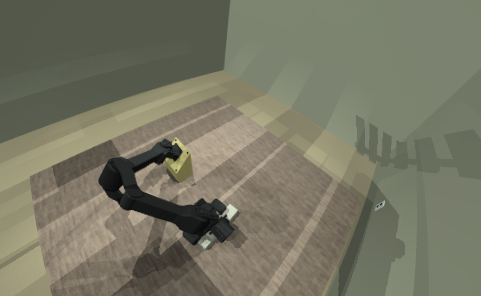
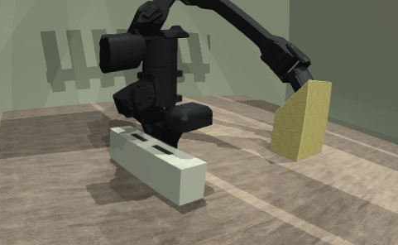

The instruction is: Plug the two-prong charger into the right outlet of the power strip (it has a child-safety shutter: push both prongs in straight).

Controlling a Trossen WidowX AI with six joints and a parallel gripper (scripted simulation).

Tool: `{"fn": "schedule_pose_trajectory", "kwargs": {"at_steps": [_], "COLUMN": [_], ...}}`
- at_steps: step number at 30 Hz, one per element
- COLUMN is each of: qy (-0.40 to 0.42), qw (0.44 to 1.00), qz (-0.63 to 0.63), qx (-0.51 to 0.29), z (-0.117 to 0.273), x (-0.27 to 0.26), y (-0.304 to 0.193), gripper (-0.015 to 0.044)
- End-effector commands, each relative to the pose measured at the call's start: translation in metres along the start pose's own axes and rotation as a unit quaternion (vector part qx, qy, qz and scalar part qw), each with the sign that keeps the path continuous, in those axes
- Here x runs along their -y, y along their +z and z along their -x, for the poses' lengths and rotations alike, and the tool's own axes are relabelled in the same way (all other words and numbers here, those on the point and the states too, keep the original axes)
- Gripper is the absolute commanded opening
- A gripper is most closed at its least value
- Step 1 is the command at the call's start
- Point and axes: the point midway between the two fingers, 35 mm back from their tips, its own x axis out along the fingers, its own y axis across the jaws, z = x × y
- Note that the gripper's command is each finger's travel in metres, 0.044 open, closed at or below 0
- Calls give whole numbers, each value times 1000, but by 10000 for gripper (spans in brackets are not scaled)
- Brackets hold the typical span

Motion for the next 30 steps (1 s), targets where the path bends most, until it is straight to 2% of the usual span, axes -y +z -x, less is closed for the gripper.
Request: {"fn": "schedule_pose_trajectory", "kwargs": {"at_steps": [1,30], "qy": [-1,-1], "qw": [1000,1000], "qz": [-8,-8], "qx": [12,12], "z": [3,-1], "x": [1,1], "y": [6,7], "gripper": [0,0]}}
